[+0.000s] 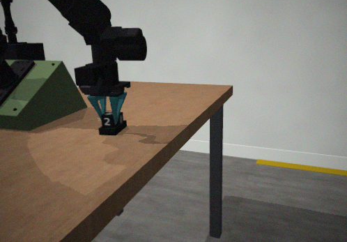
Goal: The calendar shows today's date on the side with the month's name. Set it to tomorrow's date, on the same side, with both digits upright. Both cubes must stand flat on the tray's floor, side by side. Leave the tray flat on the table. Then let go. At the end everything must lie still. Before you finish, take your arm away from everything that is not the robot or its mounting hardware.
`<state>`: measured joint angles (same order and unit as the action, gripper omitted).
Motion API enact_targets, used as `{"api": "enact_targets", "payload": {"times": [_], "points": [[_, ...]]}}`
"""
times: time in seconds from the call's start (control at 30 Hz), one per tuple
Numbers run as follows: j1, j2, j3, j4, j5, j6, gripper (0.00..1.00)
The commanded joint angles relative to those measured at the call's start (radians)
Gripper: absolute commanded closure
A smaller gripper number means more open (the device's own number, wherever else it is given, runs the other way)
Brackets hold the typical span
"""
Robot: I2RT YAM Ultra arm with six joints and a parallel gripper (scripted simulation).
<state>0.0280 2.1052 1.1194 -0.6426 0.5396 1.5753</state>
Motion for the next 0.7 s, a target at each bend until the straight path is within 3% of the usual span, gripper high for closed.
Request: {"api": "enact_targets", "payload": {"times": [0.0,0.67], "points": [[0.004,-0.006,0.003,0.002,0.004,-0.001,0.73],[-0.006,0.007,-0.005,0.029,0.005,-0.013,0.73]]}}
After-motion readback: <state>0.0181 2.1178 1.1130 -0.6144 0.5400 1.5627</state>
